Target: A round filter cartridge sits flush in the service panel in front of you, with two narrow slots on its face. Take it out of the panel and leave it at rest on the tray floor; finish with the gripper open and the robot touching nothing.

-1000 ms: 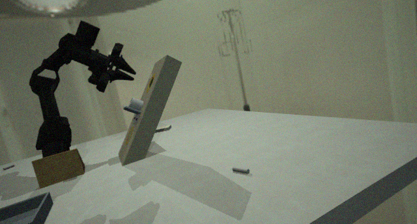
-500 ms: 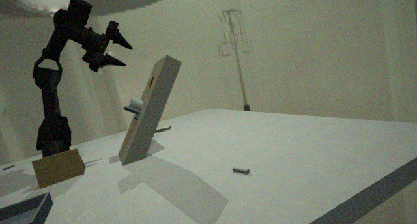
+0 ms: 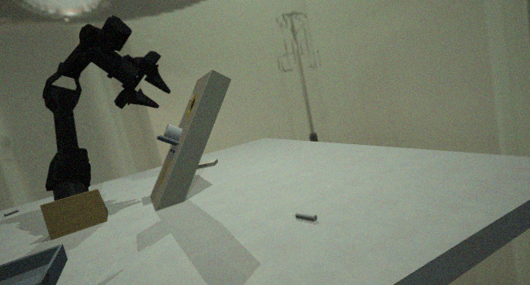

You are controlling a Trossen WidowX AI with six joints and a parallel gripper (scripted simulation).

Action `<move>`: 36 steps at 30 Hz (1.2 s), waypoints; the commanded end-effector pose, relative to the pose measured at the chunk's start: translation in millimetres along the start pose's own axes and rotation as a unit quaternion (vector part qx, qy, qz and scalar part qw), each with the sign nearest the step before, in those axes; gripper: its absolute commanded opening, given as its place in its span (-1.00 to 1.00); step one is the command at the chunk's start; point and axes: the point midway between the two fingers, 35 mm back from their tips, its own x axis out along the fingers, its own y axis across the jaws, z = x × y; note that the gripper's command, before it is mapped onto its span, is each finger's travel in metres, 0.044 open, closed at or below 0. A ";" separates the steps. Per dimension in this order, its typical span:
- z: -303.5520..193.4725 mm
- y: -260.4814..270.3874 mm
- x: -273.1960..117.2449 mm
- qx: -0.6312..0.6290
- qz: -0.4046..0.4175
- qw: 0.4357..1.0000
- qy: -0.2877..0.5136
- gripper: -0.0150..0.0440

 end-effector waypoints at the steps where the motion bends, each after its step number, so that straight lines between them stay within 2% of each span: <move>1: -31.8 38.4 23.5 0.371 0.045 0.924 0.083 0.54; 12: -32.6 39.4 25.0 0.379 0.045 0.920 0.085 0.54; 36: -37.0 44.4 63.0 0.379 0.045 0.920 0.085 0.54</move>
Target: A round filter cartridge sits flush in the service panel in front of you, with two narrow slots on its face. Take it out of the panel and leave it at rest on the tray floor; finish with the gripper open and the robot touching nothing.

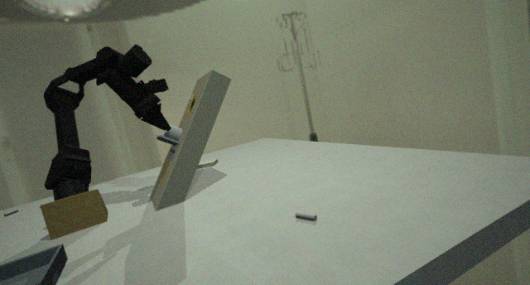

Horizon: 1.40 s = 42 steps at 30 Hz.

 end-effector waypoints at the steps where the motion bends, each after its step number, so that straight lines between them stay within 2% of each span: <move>1: -1.6 0.7 6.6 0.003 0.003 1.000 0.000 0.54; 8: -2.0 1.6 15.2 0.003 0.004 1.000 0.000 0.54; 25: -0.5 1.2 12.1 0.000 0.001 1.000 0.000 0.16; 32: 7.7 1.5 8.4 0.000 0.003 1.000 0.000 -0.47; 33: 10.9 1.6 6.9 0.001 0.003 1.000 -0.001 -0.49; 42: 23.8 -0.2 -15.2 0.006 0.002 1.000 -0.002 -0.49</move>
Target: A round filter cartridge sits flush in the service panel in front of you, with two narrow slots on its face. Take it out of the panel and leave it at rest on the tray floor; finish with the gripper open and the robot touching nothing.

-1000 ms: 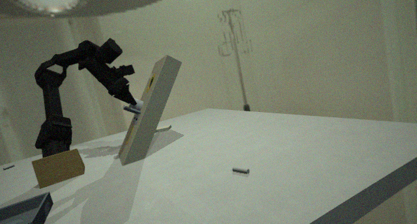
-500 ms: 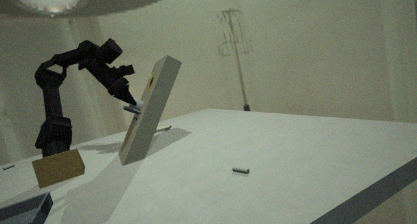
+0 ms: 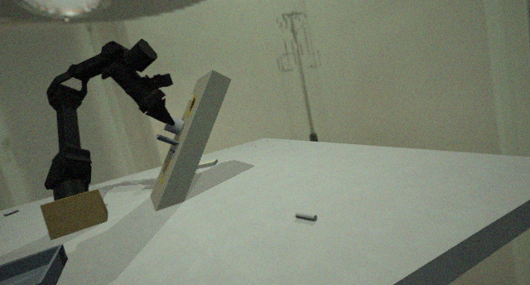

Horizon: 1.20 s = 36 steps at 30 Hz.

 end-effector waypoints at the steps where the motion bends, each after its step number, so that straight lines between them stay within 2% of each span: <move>1: 4.9 -2.3 -16.7 0.001 -0.004 1.000 -0.007 -0.49; 14: 4.7 -1.7 -82.0 0.016 -0.006 1.000 -0.014 -0.49; 33: 5.2 -91.3 -70.7 -0.005 -0.003 1.000 -0.004 -0.49; 36: -0.6 -91.4 -72.6 0.029 -0.016 0.999 0.003 -0.49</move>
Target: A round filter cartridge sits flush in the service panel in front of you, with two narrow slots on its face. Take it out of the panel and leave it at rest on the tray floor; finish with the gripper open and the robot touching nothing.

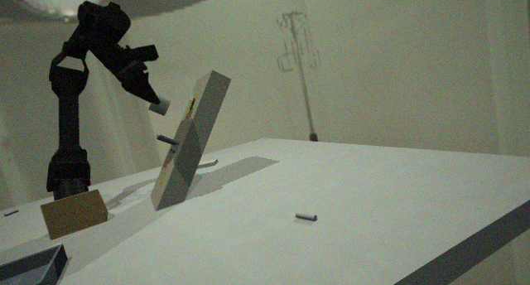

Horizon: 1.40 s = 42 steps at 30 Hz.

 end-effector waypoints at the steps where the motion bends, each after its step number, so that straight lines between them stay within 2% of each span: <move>1: -5.7 -12.1 -4.5 0.034 -0.023 0.999 0.004 -0.49; 12: -46.6 -88.6 -27.2 0.242 -0.145 0.959 0.018 -0.49; 23: -97.0 -156.2 -58.2 0.443 -0.265 0.857 -0.009 -0.49; 30: -104.9 -162.2 -60.3 0.459 -0.276 0.845 -0.012 -0.49; 42: -188.7 -192.0 -54.0 0.544 -0.328 0.772 -0.016 -0.49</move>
